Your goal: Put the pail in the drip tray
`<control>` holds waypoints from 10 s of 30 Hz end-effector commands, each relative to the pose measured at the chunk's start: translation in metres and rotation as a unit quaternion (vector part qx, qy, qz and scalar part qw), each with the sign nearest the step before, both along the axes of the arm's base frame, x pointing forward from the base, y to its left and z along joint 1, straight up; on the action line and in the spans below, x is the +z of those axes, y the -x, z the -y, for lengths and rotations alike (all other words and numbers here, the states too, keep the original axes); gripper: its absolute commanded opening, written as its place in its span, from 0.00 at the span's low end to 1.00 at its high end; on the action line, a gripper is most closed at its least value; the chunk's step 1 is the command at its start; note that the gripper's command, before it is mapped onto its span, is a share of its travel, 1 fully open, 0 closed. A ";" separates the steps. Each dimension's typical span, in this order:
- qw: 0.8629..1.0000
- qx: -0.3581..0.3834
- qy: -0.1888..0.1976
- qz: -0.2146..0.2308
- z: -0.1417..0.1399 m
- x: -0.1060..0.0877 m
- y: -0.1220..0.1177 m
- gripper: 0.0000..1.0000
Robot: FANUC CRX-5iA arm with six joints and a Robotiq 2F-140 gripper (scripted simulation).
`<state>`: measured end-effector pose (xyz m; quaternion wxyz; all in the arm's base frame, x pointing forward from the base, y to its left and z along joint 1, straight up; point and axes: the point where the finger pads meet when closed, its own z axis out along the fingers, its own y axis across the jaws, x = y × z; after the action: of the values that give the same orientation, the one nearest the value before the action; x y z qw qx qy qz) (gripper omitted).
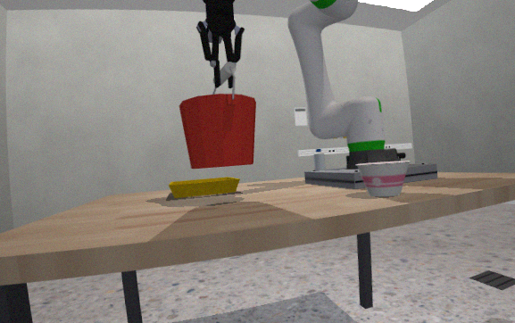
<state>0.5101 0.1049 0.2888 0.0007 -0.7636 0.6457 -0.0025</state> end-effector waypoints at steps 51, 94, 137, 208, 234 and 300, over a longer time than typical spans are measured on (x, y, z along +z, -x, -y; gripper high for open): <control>1.000 0.000 0.000 0.001 0.052 0.001 -0.006 0.10; 1.000 0.000 0.000 0.001 0.155 0.002 -0.018 0.10; 1.000 0.000 0.000 0.001 0.262 0.002 -0.031 0.10; 1.000 0.000 0.000 0.001 0.304 0.002 -0.036 0.10; 1.000 0.000 0.000 0.001 0.304 0.002 -0.036 0.10; 1.000 0.000 0.000 0.001 0.304 -0.024 -0.036 0.10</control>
<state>0.5460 -0.1985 0.2659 0.0009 -0.7634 0.6459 -0.0025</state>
